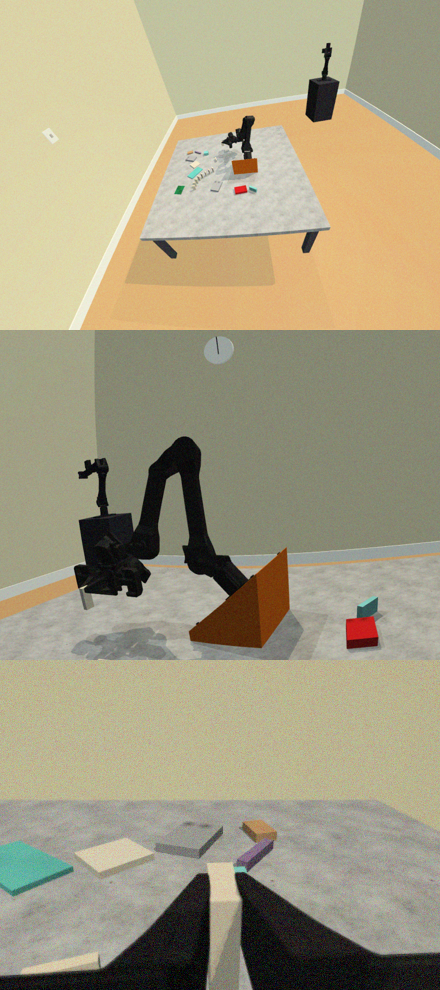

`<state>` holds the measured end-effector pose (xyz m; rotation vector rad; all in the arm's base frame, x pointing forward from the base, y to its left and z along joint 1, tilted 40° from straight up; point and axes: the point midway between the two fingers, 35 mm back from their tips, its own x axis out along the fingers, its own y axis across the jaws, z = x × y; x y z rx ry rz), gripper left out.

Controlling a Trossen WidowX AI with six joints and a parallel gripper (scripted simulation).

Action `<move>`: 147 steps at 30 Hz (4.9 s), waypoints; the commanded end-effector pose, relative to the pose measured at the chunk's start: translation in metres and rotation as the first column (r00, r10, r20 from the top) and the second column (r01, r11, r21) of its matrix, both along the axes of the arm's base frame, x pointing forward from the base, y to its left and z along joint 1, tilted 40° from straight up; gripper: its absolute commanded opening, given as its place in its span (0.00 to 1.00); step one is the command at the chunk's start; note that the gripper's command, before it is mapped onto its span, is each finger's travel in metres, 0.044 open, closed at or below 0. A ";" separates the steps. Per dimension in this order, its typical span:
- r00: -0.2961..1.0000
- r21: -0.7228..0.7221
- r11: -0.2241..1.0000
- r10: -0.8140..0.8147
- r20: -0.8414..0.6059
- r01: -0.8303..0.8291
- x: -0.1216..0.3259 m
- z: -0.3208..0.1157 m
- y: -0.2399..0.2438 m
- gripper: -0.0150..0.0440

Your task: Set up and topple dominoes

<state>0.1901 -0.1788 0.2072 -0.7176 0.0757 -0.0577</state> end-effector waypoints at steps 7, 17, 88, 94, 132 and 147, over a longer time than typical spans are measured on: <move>1.000 0.000 1.000 0.005 -0.001 -0.005 0.000 -0.016 -0.015 0.30; 1.000 0.001 1.000 0.003 -0.001 -0.003 -0.001 -0.034 -0.029 0.30; 0.921 0.707 0.590 -0.252 -0.299 0.391 0.087 -0.021 -0.050 1.00; 0.712 0.736 0.146 -0.432 -0.554 0.661 0.101 -0.019 -0.041 1.00; -0.047 0.468 -0.501 -0.717 -0.696 0.728 0.026 -0.052 -0.038 1.00; -0.047 0.468 -0.500 -0.718 -0.694 0.728 0.024 -0.063 -0.047 0.96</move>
